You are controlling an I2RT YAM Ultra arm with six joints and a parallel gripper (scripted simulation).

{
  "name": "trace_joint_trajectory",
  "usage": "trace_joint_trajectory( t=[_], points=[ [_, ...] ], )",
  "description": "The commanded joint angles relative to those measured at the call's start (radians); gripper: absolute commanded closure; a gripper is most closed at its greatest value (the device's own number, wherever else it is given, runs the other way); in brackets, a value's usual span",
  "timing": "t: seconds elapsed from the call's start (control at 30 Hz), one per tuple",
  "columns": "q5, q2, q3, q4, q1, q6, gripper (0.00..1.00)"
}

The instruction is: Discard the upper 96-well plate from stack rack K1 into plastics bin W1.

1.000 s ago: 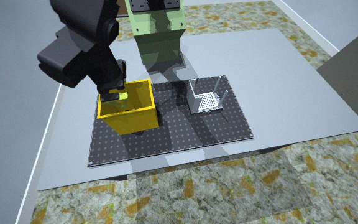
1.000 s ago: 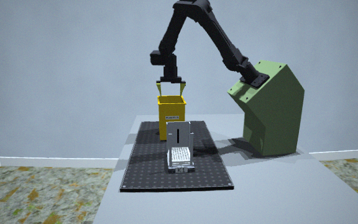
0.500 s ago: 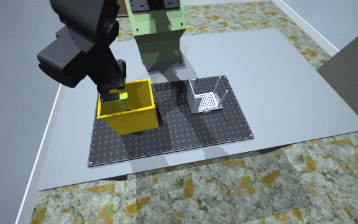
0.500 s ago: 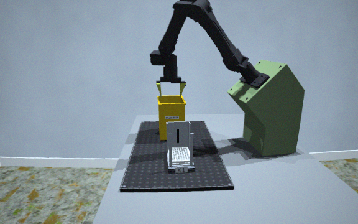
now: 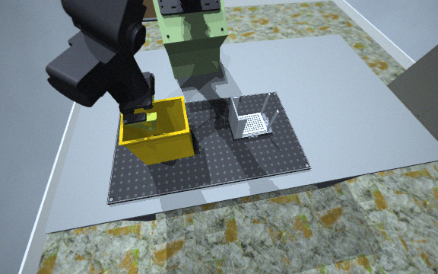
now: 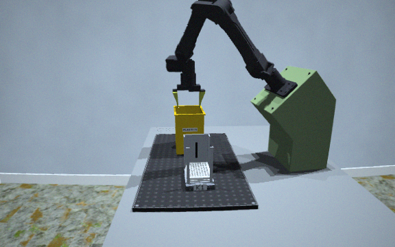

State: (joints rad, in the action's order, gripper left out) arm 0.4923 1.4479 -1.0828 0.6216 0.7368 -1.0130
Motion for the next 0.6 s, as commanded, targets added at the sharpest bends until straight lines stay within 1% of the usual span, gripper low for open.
trace_joint_trajectory(
  t=[0.0,0.3,0.57],
  points=[
    [-0.006,-0.023,-0.008,0.011,0.011,0.004,0.0],
    [0.018,-0.068,-0.044,0.111,0.054,0.045,0.0],
    [0.019,-0.069,-0.045,0.114,0.055,0.046,0.0]
  ],
)
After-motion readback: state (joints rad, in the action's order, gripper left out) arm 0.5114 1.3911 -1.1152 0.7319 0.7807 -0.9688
